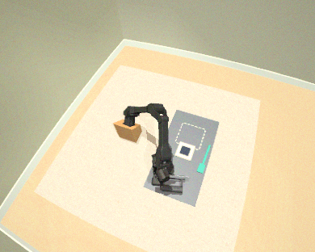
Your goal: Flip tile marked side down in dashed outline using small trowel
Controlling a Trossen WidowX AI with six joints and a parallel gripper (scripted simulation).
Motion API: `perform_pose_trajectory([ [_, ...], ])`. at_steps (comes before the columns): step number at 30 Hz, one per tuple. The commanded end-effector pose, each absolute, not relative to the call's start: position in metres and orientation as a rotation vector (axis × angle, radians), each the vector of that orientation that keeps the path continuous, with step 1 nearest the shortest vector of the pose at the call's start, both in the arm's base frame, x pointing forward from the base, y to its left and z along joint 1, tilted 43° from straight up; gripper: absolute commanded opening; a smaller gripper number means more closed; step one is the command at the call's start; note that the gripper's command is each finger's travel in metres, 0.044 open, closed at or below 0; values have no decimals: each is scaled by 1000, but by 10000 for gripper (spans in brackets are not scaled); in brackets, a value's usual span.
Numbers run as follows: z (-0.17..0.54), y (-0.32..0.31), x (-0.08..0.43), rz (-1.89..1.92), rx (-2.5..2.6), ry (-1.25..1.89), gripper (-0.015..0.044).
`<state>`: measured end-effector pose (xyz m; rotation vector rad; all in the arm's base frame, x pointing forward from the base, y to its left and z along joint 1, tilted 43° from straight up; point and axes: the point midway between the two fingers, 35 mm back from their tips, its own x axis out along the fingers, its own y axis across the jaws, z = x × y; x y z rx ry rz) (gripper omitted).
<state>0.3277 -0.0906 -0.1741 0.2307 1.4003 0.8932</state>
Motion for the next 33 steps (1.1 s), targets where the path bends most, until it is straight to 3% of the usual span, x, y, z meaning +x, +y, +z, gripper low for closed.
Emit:
perform_pose_trajectory([
  [1,-171,-80,323,898,239,1402,100],
  [17,-172,-53,313,900,241,1402,100],
  [33,-140,-80,314,898,246,1399,100],
])
